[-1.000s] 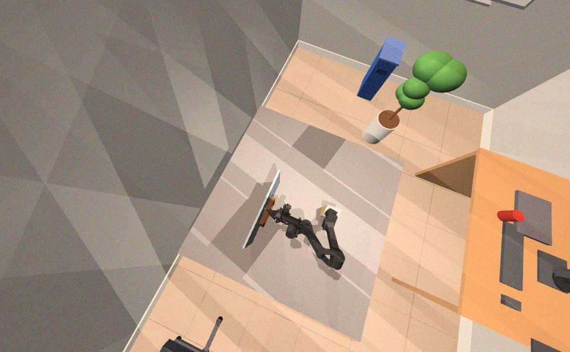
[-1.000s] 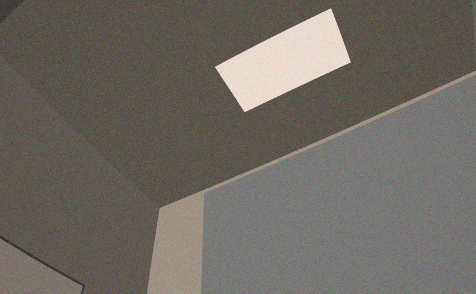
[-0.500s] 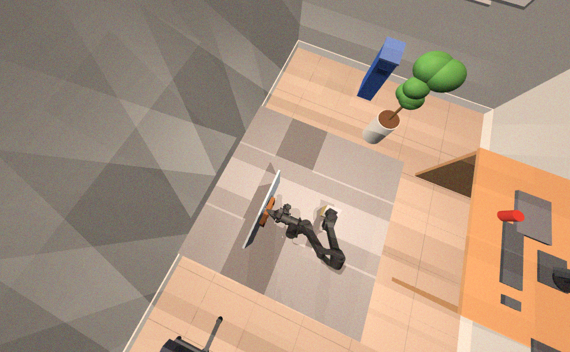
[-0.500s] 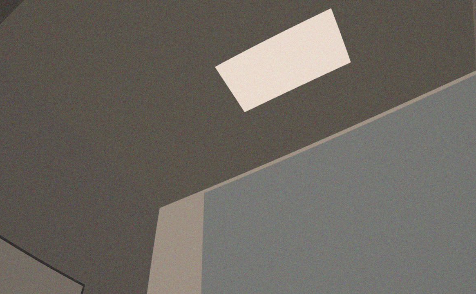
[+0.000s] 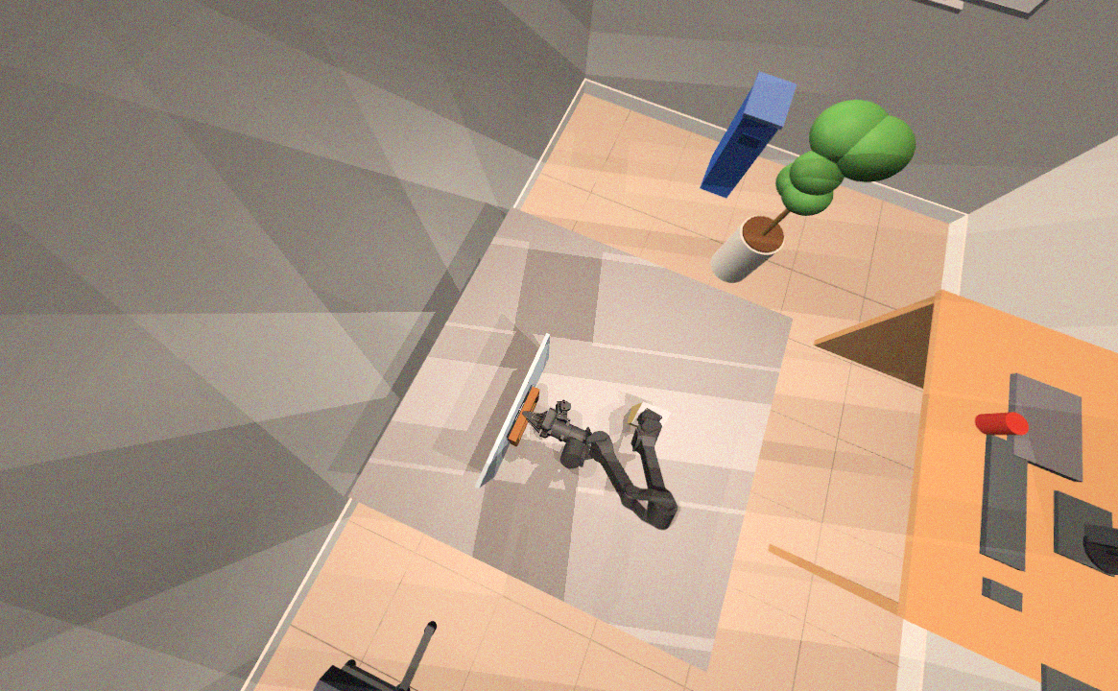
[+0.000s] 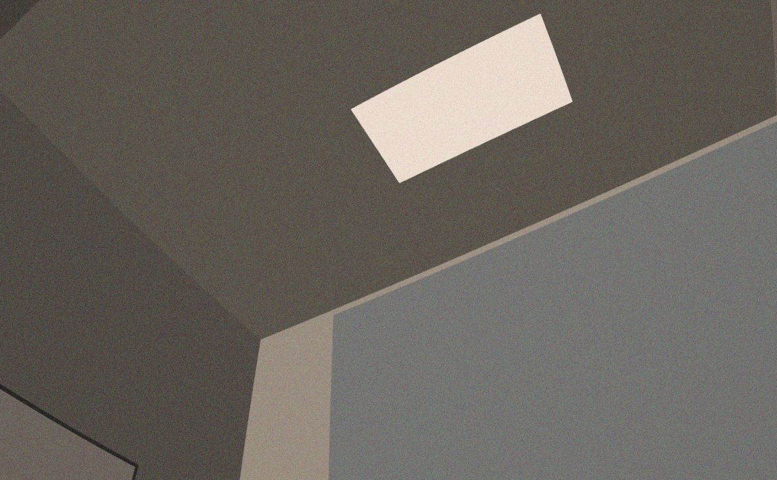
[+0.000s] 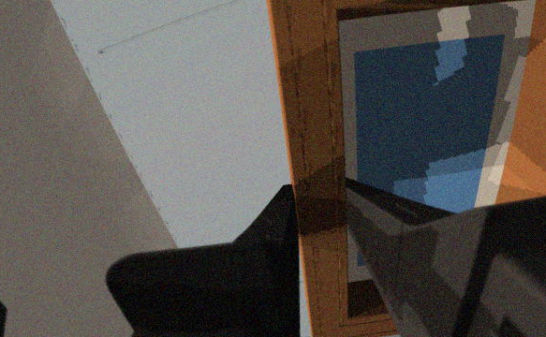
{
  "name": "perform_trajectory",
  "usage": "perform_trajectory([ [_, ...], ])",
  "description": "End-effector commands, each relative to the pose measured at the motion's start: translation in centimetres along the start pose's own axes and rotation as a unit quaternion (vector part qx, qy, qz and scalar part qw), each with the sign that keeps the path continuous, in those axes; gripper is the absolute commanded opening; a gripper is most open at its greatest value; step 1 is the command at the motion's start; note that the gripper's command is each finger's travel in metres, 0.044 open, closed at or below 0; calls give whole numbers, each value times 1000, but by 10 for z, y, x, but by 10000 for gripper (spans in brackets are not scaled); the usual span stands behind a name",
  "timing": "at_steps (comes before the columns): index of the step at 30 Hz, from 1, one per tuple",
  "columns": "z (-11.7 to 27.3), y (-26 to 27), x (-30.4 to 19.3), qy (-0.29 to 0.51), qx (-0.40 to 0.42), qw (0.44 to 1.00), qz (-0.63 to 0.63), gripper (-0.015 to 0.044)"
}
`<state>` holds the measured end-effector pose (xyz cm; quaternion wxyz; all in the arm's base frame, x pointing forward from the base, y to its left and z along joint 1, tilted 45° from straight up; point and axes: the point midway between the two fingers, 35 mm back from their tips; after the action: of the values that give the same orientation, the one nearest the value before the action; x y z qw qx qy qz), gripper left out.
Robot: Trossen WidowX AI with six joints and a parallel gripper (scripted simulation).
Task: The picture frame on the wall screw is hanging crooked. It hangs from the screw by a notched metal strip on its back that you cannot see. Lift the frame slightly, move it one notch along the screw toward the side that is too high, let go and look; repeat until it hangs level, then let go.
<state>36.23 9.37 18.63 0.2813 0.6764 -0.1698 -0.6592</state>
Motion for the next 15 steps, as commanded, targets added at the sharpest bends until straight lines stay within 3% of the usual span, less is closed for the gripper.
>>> perform_trajectory([
  [1,0,2,0,0,6,1000,1,0],
  [15,0,4,0,0,6,1000,1,0],
])
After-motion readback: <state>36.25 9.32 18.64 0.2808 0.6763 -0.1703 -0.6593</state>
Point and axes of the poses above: the point midway between the two fingers, 35 mm back from their tips, its own z axis back along the fingers, its own y axis across the jaws, x = y × z
